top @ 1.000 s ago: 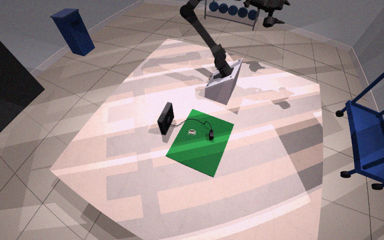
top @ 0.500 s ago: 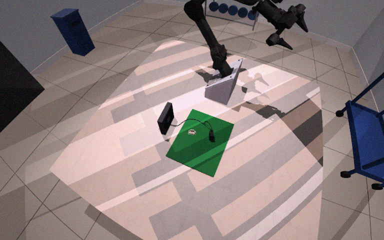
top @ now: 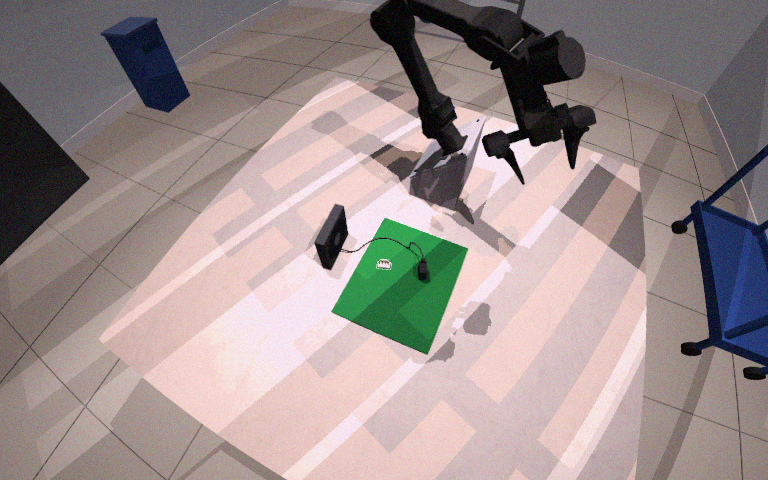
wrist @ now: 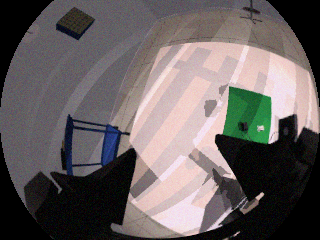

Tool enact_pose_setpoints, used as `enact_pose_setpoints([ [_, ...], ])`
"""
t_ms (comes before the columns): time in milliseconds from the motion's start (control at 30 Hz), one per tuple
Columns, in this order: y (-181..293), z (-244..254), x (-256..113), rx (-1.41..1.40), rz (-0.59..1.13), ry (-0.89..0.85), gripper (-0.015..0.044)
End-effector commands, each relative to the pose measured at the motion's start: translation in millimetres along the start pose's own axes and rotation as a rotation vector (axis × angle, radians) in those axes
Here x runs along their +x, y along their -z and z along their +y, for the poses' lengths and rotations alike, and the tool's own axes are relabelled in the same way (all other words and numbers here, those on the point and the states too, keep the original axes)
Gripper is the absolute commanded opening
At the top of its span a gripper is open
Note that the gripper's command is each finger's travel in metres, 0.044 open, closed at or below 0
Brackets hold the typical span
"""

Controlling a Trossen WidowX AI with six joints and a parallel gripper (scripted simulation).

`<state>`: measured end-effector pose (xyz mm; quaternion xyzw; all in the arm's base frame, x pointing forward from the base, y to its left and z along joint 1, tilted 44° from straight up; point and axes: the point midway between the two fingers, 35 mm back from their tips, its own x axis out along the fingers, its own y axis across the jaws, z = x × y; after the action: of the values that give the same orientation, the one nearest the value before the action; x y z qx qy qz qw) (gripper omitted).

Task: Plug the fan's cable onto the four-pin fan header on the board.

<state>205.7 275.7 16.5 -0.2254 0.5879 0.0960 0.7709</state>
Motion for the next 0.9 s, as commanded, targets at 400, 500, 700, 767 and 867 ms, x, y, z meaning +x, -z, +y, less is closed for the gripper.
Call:
enact_pose_setpoints([
  [400,10.4,-230.8,75.6,-0.06,0.496,0.441,0.044],
  [500,14.0,-241.7,77.7,-0.072,0.531,0.449,0.044],
  [700,14.0,-241.7,77.7,-0.072,0.531,0.449,0.044],
  [767,16.8,-245.5,85.0,-0.072,0.53,0.448,0.044],
  [867,28.5,-258.6,109.2,-0.073,0.529,0.447,0.044],
])
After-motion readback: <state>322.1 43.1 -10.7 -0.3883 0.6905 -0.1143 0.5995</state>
